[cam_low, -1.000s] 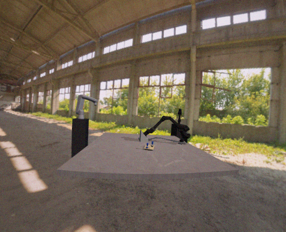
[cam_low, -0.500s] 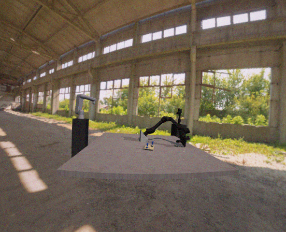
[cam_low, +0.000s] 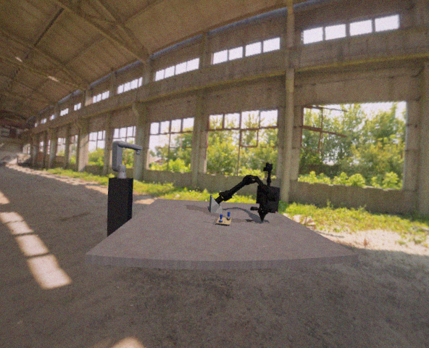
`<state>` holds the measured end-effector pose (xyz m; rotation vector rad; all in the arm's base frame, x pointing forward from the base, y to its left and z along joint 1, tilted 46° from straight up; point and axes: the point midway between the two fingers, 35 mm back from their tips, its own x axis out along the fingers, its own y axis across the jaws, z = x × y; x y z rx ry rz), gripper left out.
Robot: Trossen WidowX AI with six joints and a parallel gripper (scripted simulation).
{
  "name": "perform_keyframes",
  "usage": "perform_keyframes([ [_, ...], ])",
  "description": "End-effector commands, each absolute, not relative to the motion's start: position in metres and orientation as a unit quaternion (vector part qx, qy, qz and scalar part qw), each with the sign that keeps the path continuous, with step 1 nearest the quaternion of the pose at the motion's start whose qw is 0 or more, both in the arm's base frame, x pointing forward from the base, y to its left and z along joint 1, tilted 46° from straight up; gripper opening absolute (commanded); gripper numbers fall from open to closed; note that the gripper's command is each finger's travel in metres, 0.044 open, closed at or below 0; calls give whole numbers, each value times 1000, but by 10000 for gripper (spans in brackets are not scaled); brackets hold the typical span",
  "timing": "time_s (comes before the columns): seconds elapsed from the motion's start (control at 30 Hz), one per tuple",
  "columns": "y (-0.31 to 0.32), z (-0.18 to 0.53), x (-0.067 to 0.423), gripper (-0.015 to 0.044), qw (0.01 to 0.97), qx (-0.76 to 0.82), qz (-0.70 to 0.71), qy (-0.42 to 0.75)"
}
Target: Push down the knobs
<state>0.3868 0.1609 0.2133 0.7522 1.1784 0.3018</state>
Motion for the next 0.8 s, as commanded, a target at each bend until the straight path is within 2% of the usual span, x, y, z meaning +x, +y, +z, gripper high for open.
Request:
perform_keyframes([
  [0.0,126,186,389,0,731,359,101,572],
  [0.3,40,139,377,0,658,420,19,625],
  [0.77,-61,96,326,0,518,552,-53,651],
])
